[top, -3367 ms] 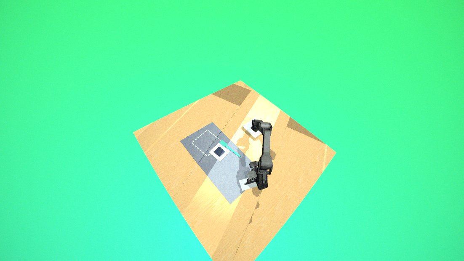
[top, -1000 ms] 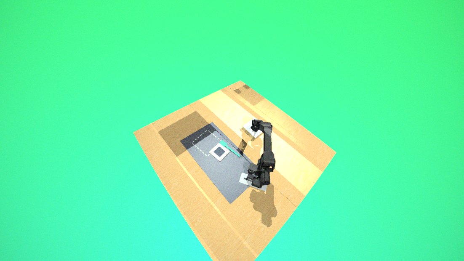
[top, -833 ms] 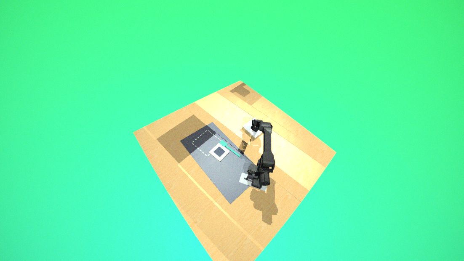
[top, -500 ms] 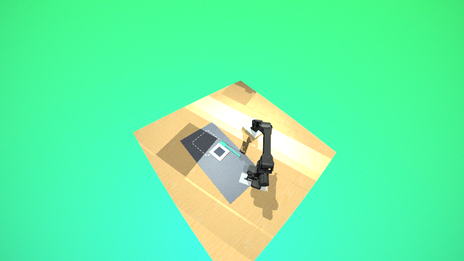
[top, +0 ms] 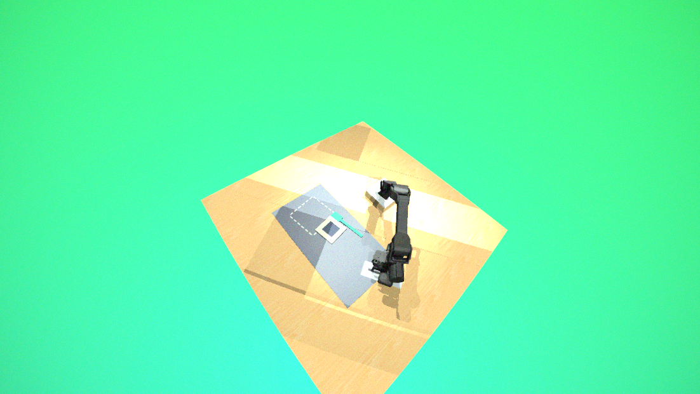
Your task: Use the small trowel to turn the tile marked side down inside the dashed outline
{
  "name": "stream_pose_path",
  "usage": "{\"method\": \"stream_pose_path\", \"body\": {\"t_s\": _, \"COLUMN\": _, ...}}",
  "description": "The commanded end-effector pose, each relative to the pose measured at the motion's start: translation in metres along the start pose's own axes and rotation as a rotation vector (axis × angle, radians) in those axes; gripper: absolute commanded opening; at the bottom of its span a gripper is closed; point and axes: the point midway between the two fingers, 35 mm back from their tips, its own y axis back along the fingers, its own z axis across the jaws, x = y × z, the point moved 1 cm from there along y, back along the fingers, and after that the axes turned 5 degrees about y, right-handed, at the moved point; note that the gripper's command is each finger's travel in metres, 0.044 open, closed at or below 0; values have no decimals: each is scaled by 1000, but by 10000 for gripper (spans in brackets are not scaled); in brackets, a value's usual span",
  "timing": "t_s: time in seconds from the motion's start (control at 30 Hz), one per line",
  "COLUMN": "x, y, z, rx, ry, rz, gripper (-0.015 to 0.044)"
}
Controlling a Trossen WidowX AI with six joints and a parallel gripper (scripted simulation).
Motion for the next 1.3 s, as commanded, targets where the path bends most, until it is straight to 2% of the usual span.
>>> {"method": "stream_pose_path", "body": {"t_s": 0.0, "x": 0, "y": -2, "z": -1, "rx": 4, "ry": 4, "rz": 2, "gripper": 130}}
{"method": "stream_pose_path", "body": {"t_s": 0.7, "x": 0, "y": -2, "z": -1, "rx": 4, "ry": -1, "rz": 2, "gripper": 130}}
{"method": "stream_pose_path", "body": {"t_s": 1.1, "x": 0, "y": -2, "z": -1, "rx": 5, "ry": -332, "rz": 1, "gripper": 130}}
{"method": "stream_pose_path", "body": {"t_s": 1.27, "x": 0, "y": -2, "z": -1, "rx": 5, "ry": -351, "rz": 1, "gripper": 130}}
